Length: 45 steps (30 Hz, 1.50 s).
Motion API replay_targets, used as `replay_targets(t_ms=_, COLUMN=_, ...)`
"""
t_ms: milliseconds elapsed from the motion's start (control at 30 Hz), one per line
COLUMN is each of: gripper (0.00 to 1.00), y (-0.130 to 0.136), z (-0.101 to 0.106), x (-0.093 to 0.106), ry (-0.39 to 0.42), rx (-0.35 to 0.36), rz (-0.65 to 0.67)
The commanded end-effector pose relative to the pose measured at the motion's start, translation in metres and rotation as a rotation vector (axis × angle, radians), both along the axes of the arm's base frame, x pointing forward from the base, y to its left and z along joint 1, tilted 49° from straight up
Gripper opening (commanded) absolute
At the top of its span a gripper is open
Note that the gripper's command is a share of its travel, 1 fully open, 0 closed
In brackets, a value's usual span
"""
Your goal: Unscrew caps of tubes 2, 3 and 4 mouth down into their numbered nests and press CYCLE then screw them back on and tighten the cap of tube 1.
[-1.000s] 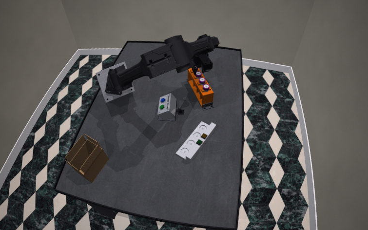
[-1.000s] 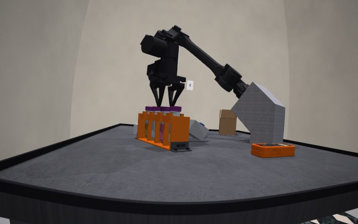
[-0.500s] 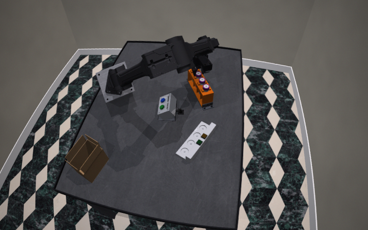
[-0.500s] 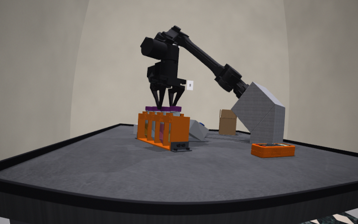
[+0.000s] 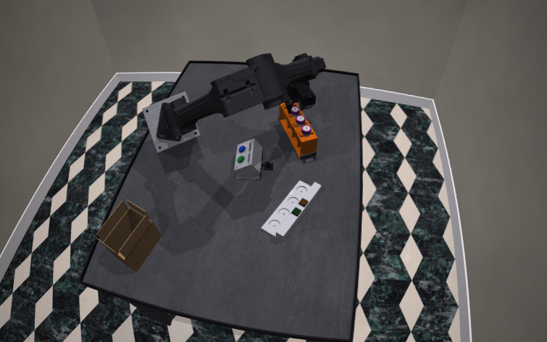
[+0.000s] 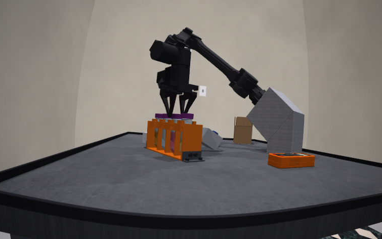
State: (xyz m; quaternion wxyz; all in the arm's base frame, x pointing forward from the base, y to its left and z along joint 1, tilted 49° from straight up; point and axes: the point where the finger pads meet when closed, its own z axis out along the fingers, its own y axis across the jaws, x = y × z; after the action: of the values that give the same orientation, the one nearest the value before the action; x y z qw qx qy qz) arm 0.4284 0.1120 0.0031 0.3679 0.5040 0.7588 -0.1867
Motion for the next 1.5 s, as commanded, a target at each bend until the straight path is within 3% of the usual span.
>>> replay_targets(t_ms=0, gripper=0.49, y=-0.007, z=-0.008, x=-0.001, ry=0.013, rx=-0.011, rz=-0.004)
replay_targets(t_ms=400, gripper=0.49, y=-0.009, z=-0.008, x=-0.002, ry=0.013, rx=-0.01, rz=-0.006)
replay_targets(t_ms=433, gripper=0.0, y=0.003, z=0.002, x=0.003, ry=-0.01, rx=0.005, rz=0.004)
replay_targets(t_ms=900, gripper=0.0, y=0.003, z=0.002, x=0.003, ry=-0.01, rx=0.005, rz=0.004)
replay_targets(t_ms=933, gripper=0.0, y=-0.009, z=-0.007, x=-0.004, ry=0.057, rx=-0.035, rz=0.031)
replay_targets(t_ms=1267, gripper=0.0, y=-0.005, z=-0.004, x=-0.003, ry=0.373, rx=-0.21, rz=0.364)
replay_targets(t_ms=1333, gripper=0.0, y=-0.005, z=-0.004, x=-0.003, ry=0.373, rx=-0.21, rz=0.364)
replay_targets(t_ms=1467, gripper=0.0, y=-0.005, z=-0.003, x=-0.003, ry=0.504, rx=-0.284, rz=0.499)
